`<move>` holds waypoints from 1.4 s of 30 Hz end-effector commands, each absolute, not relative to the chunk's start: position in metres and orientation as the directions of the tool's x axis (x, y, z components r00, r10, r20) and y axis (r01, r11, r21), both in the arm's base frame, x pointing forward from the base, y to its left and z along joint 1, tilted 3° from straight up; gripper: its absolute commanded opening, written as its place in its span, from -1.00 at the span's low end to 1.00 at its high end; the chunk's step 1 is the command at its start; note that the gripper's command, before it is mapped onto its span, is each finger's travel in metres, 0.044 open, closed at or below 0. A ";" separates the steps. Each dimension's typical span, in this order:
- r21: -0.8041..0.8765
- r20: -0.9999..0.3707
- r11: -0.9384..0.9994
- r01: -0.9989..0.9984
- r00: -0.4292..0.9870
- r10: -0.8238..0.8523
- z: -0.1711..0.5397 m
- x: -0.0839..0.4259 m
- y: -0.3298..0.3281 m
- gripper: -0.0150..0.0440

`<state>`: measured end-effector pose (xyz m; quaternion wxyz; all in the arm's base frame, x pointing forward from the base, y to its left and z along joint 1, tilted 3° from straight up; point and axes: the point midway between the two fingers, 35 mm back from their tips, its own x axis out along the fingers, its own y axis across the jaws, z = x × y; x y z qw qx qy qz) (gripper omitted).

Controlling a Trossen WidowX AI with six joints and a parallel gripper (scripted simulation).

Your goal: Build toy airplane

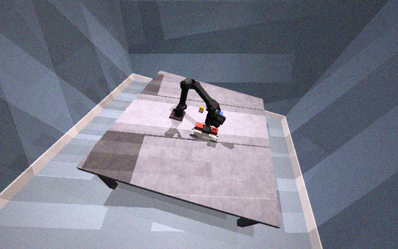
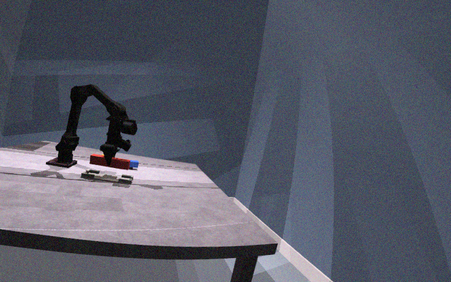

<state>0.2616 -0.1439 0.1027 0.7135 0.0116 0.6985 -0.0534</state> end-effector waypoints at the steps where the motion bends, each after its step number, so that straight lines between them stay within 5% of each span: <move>1: -0.063 -0.998 0.994 0.089 0.020 -0.065 0.103 0.262 -0.145 0.17; 29: -0.063 -0.998 0.994 0.089 0.020 -0.065 0.063 0.263 -0.148 0.17; 36: -0.058 -0.998 0.994 0.092 0.017 -0.060 0.065 0.263 -0.147 0.01; 41: -0.058 -0.998 0.994 0.092 0.017 -0.060 0.065 0.263 -0.147 -0.43; 42: -0.058 -0.998 0.994 0.092 0.017 -0.060 0.065 0.263 -0.147 -0.34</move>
